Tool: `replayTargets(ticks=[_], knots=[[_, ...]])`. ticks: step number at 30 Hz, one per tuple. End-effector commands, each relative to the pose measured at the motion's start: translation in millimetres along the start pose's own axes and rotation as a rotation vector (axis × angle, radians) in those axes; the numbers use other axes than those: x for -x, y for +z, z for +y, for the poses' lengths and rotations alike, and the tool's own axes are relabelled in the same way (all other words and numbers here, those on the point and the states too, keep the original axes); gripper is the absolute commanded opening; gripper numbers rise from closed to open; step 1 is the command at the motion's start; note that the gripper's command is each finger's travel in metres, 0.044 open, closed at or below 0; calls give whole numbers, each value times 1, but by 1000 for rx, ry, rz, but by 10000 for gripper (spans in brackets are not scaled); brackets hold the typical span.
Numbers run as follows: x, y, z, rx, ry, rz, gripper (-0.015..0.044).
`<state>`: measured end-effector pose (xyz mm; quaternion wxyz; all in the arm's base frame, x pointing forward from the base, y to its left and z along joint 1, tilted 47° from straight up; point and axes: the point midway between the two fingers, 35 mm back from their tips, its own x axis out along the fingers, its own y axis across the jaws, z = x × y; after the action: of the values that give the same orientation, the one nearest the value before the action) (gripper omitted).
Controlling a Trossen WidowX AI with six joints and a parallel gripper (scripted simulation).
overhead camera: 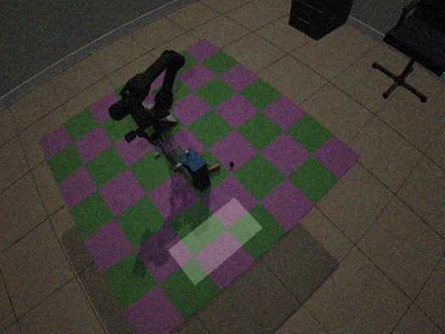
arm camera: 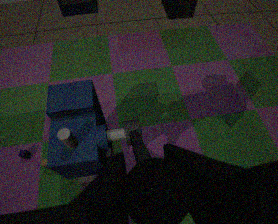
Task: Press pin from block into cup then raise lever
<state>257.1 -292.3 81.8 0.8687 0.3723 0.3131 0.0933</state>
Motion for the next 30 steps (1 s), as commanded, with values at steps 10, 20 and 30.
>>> replayTargets(ticks=[10,20,30], knots=[[2,-13,0,-16,-6,16,0],[2,-18,0,-16,-6,17,0],[3,-22,0,-16,-6,17,0]])
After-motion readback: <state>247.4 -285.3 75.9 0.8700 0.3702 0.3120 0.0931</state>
